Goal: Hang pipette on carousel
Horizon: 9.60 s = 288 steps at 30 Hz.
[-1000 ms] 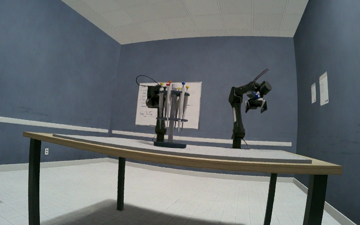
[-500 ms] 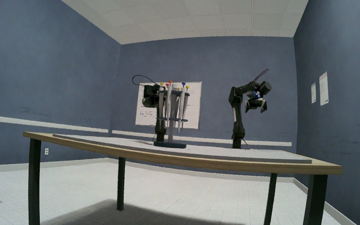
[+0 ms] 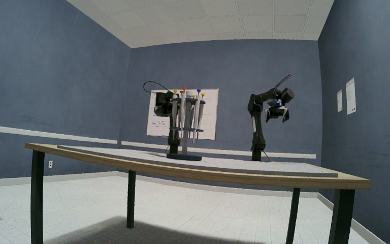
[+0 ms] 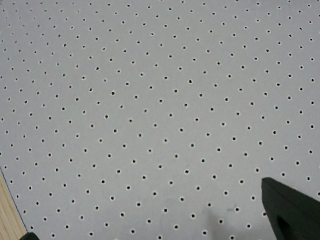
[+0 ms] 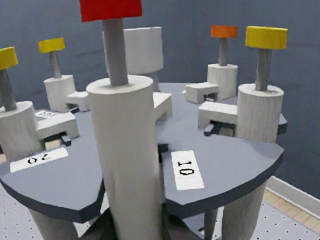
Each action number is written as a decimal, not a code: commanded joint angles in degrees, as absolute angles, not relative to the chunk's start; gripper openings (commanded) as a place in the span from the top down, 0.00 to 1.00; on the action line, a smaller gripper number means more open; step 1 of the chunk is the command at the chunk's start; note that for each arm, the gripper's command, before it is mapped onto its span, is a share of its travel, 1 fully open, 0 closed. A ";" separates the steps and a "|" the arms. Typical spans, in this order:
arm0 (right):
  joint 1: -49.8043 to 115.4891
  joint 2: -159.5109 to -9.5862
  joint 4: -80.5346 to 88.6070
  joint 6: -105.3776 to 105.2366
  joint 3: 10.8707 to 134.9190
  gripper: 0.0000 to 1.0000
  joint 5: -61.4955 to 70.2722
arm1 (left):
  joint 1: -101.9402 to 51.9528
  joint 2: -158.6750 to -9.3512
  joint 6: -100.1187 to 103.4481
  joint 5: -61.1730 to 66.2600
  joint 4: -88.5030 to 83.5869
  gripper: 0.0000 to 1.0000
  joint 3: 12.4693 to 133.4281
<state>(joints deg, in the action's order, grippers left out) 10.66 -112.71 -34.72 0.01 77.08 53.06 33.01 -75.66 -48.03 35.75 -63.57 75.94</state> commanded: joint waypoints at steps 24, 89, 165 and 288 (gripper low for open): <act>11.18 -110.86 -34.57 -0.03 79.07 0.88 54.51 | 33.34 -75.40 -48.53 36.88 -62.83 0.00 76.75; 7.27 -125.42 -29.64 -0.97 97.63 0.88 78.68 | 33.34 -75.40 -48.53 36.88 -62.83 0.00 76.75; 7.79 -123.03 -15.23 9.20 101.17 0.88 78.89 | 33.34 -75.40 -48.53 36.88 -62.83 0.00 76.75; 7.11 -124.74 -17.58 10.17 99.17 0.88 79.05 | 33.34 -75.40 -48.53 36.88 -62.83 0.00 76.75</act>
